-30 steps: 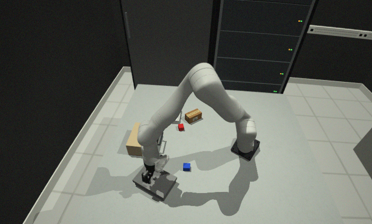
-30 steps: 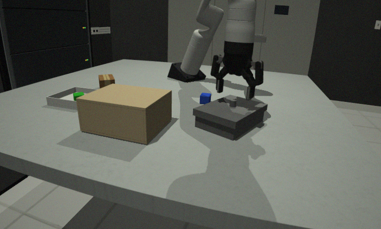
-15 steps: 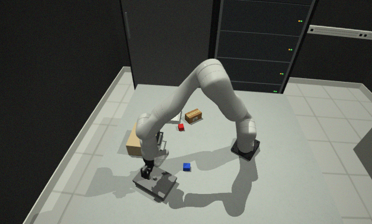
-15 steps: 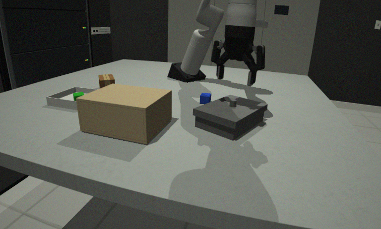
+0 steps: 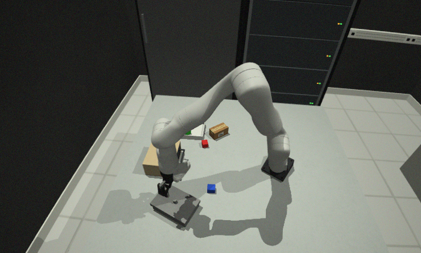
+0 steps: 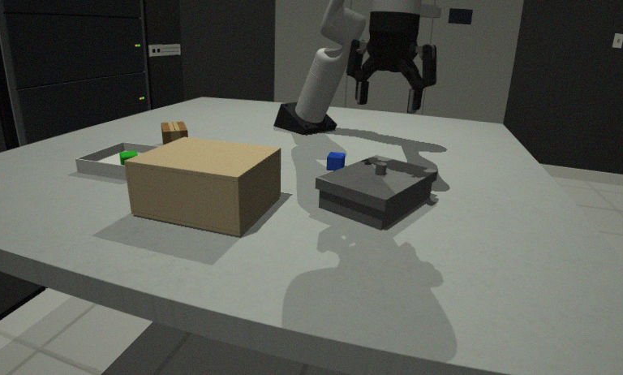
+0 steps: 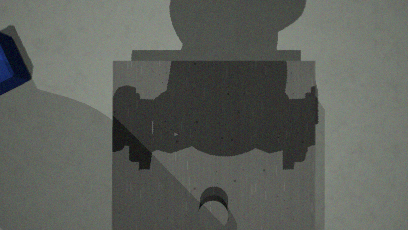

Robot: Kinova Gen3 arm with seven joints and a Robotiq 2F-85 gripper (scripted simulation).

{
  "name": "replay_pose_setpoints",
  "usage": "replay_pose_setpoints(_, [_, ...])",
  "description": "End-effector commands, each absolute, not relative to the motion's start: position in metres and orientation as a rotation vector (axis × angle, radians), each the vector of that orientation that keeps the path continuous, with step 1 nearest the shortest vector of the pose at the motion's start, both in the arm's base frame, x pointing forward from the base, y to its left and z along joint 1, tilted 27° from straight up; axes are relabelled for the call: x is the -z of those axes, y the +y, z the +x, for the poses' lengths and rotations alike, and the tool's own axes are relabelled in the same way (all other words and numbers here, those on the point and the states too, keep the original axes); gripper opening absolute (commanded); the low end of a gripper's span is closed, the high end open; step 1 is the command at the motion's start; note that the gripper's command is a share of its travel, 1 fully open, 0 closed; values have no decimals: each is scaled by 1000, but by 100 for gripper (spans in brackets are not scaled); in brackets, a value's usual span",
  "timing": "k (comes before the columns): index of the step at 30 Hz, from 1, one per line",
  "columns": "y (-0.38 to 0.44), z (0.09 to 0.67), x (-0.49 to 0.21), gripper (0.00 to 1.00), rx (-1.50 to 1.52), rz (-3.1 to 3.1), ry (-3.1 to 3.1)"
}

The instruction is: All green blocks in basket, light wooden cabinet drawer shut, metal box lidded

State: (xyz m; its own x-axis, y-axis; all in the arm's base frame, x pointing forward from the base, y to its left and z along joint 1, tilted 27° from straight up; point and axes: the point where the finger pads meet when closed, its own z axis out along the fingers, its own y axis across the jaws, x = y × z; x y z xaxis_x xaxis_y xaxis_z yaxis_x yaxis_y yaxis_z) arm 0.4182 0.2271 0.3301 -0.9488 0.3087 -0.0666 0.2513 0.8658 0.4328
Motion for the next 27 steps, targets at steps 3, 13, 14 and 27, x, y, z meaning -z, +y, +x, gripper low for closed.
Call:
replay_pose_setpoints(3, [223,417,-342,100,-656,440,2897])
replay_pose_setpoints(13, [219,417,-349,100,-657,441,2898])
replay_pose_setpoints(14, [219,417,-349,100,-657,442,2897])
replay_pose_setpoints(27, [219,417,-349,100,-657,442,2897])
